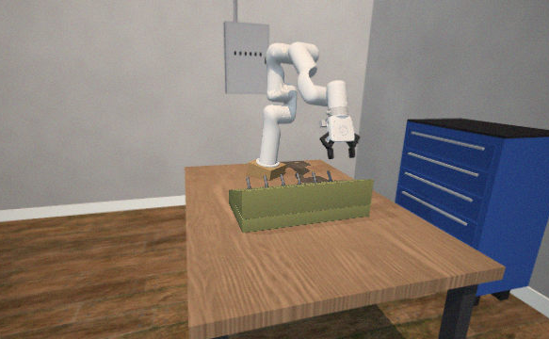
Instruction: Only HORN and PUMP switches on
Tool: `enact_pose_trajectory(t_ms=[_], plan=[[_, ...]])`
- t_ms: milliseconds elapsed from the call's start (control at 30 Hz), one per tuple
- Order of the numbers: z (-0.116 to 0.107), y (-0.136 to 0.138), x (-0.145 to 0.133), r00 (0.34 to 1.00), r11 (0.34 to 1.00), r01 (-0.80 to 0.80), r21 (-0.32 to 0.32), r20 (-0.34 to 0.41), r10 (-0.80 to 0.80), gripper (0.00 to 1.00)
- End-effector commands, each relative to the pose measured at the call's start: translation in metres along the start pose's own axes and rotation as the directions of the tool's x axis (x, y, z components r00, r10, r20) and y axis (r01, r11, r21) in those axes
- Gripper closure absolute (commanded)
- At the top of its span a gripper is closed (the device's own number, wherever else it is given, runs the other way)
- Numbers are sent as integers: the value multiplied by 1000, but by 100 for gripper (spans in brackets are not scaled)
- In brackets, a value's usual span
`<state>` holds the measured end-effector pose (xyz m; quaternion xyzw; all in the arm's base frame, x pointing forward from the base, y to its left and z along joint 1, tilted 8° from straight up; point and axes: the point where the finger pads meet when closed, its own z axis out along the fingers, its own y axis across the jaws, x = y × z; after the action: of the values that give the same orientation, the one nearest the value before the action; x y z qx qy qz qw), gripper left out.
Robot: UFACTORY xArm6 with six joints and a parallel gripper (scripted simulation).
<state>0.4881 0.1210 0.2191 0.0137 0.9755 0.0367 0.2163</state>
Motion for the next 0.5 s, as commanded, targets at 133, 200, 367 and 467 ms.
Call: enact_pose_trajectory(t_ms=[133, 200, 367, 467], plan=[[-1, -24, -2, 1000, 1000, 1, -4, 4, -1, 0], [-1, -25, -2, 1000, 1000, 1, -4, 4, -1, 0], [-1, -26, -2, 1000, 1000, 1, -4, 4, -1, 0], [-1, -26, -2, 1000, 1000, 1, -4, 4, -1, 0]])
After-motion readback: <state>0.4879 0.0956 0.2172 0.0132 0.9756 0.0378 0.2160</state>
